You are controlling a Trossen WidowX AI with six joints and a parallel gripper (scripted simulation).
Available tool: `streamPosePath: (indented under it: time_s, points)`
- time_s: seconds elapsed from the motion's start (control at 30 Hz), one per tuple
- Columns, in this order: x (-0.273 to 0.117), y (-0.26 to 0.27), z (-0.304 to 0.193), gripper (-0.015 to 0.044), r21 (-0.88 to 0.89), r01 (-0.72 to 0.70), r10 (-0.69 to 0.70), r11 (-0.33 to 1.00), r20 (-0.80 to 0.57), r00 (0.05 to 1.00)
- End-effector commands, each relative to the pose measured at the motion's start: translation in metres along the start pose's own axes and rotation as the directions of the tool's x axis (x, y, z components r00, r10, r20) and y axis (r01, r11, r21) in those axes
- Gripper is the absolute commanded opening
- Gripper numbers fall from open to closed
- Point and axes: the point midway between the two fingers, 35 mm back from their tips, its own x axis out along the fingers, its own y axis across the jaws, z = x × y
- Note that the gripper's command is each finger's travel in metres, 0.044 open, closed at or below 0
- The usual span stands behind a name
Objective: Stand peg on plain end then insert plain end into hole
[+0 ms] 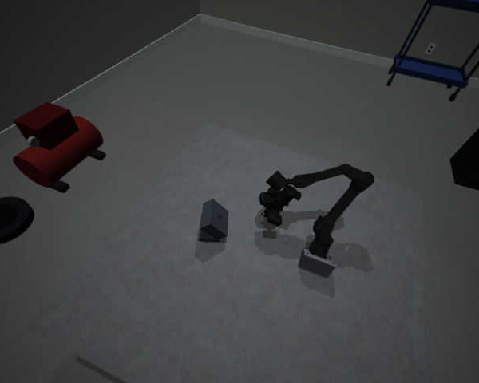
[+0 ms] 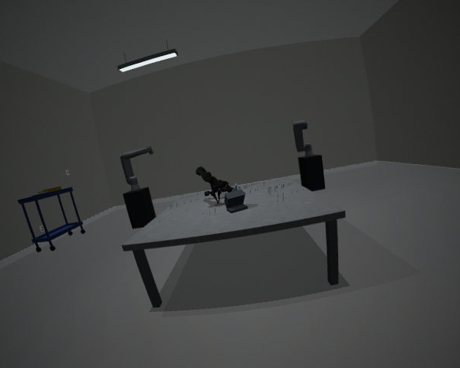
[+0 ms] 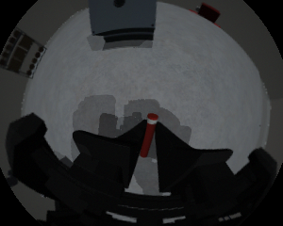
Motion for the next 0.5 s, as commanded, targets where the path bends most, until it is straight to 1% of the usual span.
streamPosePath:
  time_s: [0.0,0.47]
  points:
    - [-0.0015,0.002,-0.0025,0.0049,-0.008,-0.005,0.005,1.0,0.034,0.999]
    - [-0.0094,0.0018,-0.0077,0.0049,-0.008,-0.005,0.006,1.0,0.154,0.988]
